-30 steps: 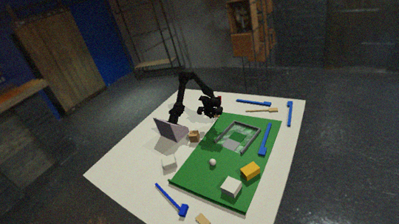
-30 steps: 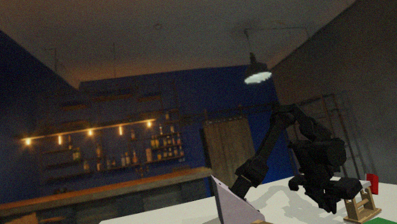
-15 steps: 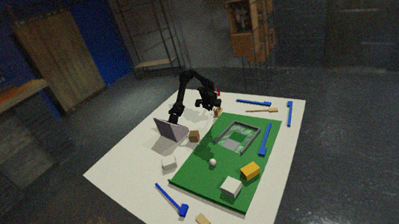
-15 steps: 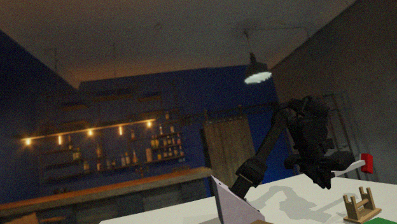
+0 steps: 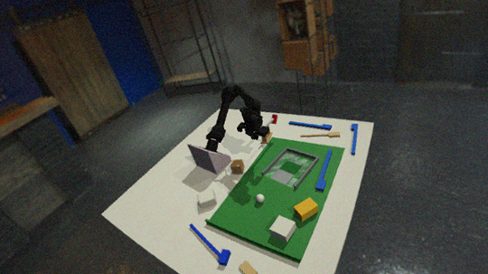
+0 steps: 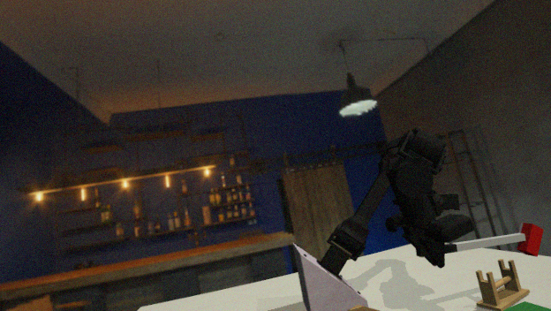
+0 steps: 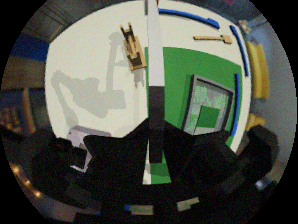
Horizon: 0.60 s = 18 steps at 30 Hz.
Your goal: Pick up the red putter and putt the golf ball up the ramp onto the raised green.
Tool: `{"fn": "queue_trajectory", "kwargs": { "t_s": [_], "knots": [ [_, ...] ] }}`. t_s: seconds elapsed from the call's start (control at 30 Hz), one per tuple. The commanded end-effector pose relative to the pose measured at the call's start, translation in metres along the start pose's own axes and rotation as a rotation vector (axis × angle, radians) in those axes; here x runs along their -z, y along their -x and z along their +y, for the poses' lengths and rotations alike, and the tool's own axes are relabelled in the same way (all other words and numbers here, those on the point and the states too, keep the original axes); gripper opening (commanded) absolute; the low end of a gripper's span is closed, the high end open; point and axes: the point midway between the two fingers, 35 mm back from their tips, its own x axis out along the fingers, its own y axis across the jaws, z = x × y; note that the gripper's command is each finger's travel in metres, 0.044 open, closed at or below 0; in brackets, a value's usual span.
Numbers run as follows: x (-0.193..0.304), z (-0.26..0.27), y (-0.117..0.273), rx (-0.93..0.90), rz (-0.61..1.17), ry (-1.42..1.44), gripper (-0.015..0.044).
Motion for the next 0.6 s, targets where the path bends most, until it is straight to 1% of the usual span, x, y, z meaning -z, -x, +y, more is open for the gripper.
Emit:
{"fn": "queue_trajectory", "kwargs": {
  "t_s": [0.0,0.57],
  "knots": [
    [0.023,-0.01,0.009,0.021,0.026,-0.15,0.0],
    [0.126,-0.027,0.042,0.094,0.1,-0.689,0.0]
  ]
}}
